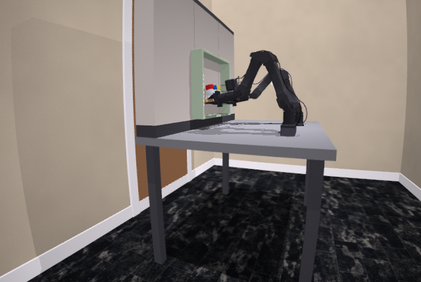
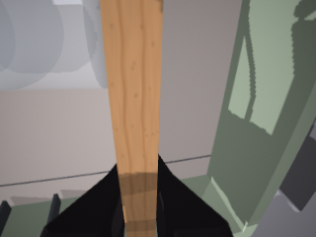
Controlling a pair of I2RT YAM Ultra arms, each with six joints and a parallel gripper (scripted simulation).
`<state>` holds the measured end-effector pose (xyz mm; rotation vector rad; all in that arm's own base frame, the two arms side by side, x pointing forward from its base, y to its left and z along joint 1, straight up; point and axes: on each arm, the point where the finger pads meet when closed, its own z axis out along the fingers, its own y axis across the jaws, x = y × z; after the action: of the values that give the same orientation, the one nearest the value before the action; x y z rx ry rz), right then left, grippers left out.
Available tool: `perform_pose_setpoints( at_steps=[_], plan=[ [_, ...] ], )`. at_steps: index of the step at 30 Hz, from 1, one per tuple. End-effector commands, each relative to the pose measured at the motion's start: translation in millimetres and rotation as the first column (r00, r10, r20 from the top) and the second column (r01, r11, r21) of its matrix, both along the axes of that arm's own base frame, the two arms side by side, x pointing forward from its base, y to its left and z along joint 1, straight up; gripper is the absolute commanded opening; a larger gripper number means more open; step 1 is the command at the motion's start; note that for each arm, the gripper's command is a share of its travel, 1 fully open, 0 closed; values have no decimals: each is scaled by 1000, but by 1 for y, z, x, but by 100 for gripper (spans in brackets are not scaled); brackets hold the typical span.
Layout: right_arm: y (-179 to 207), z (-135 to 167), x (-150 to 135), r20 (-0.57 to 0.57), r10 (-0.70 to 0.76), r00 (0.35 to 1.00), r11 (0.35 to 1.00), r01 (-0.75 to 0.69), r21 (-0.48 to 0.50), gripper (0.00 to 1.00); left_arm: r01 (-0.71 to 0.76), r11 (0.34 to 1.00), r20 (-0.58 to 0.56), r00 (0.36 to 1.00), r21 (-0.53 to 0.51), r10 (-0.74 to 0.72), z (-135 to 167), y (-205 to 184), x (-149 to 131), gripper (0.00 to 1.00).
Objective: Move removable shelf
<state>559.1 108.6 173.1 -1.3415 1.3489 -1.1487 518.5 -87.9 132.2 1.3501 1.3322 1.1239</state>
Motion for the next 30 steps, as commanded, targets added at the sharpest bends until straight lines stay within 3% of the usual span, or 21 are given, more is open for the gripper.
perform_pose_setpoints(
  at_steps=[1,30],
  plan=[
    [-3,74,14,178,-9,984,1000,6,15,0,-2,1000,178,984,-11,4,70,1,15,0],
    [-3,74,14,178,-9,984,1000,6,15,0,-2,1000,178,984,-11,4,74,1,15,0]
  ],
)
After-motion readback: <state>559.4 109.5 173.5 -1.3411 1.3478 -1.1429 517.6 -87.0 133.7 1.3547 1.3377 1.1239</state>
